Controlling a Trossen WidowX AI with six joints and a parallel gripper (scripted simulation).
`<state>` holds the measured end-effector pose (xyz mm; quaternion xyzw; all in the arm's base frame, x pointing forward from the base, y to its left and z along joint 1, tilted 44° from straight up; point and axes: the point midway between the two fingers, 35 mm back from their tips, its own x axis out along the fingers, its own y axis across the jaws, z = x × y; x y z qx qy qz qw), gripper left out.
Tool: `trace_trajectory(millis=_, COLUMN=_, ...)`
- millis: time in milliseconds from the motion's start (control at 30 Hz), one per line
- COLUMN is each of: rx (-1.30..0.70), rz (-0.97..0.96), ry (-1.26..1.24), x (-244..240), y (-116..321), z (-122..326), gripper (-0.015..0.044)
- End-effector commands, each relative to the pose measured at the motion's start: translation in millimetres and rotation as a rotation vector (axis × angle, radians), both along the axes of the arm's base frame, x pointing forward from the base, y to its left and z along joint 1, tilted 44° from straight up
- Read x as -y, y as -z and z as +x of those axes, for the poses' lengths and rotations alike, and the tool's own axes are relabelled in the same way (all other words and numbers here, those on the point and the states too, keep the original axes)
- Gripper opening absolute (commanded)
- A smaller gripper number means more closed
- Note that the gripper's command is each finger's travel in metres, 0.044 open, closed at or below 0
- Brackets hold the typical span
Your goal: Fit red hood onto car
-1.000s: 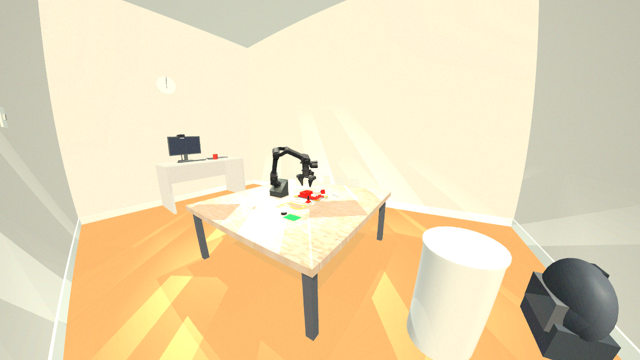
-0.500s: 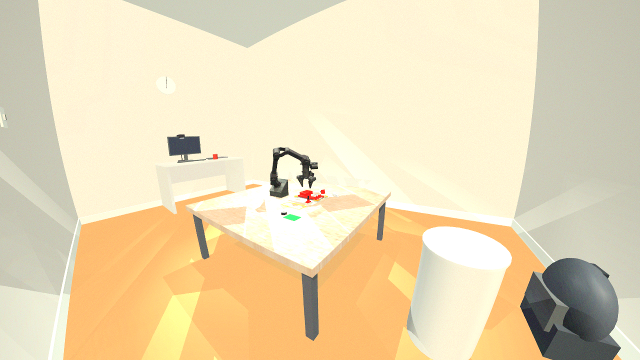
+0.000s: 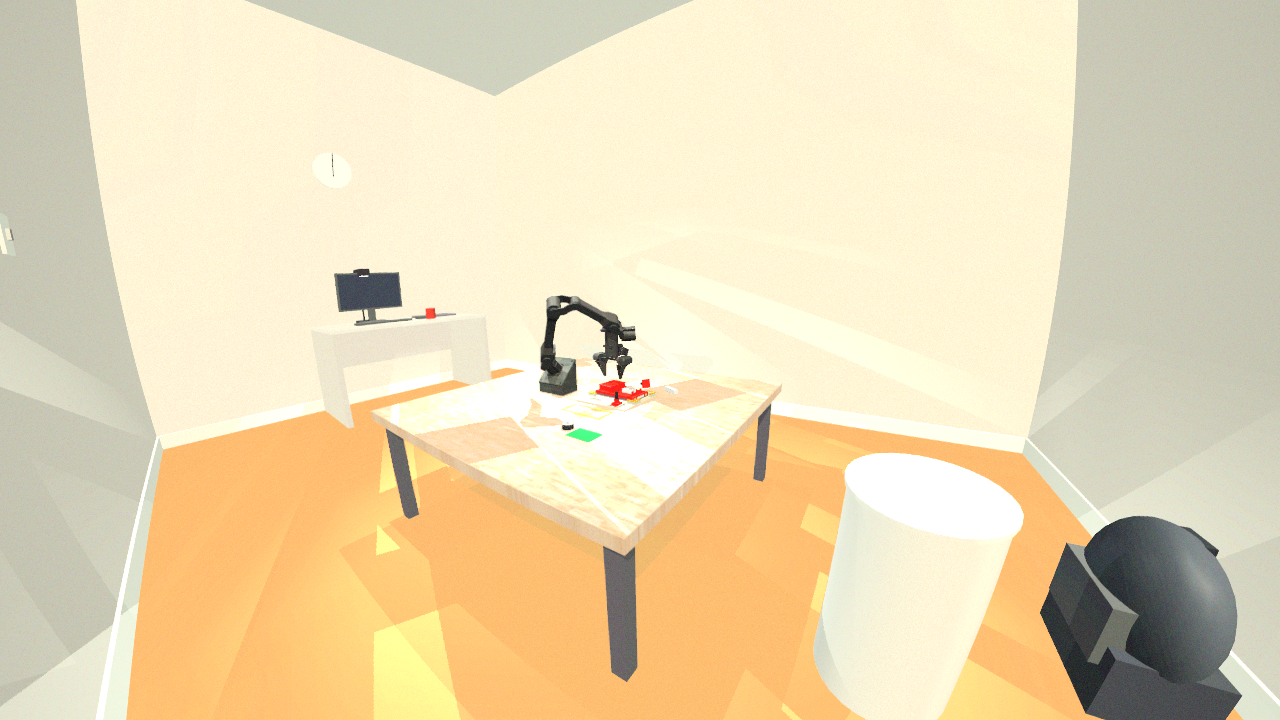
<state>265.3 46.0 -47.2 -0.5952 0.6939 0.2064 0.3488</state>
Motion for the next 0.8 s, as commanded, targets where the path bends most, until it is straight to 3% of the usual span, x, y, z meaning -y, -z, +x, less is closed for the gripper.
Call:
trace_trajectory(millis=0, rx=-0.006, rz=-0.005, ry=-0.004, x=3.4, y=2.7, z=-2.0, gripper=0.0440)
trace_trajectory(millis=767, rx=-0.006, rz=-0.007, ry=-0.004, x=13.6, y=13.5, z=-3.3, gripper=0.0440)
